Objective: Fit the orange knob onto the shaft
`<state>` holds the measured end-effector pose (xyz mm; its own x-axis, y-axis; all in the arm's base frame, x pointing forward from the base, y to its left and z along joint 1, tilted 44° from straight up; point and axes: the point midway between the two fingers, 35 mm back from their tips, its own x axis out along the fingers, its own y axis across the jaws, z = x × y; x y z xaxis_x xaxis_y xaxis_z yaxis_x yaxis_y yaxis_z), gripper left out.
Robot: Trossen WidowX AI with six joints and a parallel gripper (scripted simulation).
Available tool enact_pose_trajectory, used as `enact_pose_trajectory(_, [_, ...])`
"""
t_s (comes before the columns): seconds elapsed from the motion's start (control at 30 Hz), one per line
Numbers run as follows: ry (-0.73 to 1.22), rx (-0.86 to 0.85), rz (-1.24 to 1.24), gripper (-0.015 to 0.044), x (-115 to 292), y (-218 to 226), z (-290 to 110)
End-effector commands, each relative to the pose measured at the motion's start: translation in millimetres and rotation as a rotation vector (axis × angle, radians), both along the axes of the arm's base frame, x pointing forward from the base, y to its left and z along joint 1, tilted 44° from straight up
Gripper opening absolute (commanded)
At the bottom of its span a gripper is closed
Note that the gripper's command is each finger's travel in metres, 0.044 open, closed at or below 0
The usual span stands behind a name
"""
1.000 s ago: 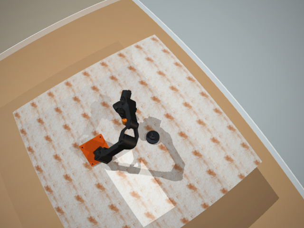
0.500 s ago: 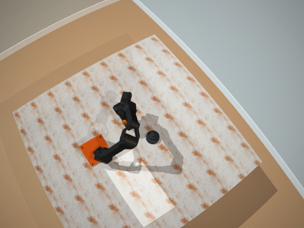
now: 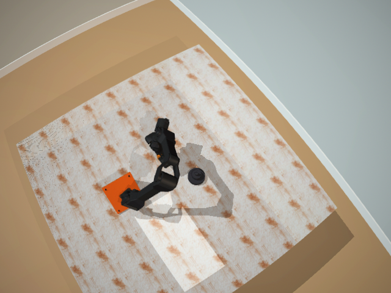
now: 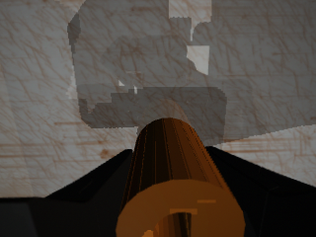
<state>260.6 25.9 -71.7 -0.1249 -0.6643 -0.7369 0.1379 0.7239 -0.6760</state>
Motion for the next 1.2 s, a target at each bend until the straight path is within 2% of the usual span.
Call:
enact_pose_trajectory(0.0, [0.002,0.001,0.001,0.0,4,8,7])
enact_pose_trajectory(0.73, [0.005,0.004,0.001,0.0,17,91,99])
enact_pose_trajectory(1.17, [0.005,0.012,0.003,0.0,25,81,108])
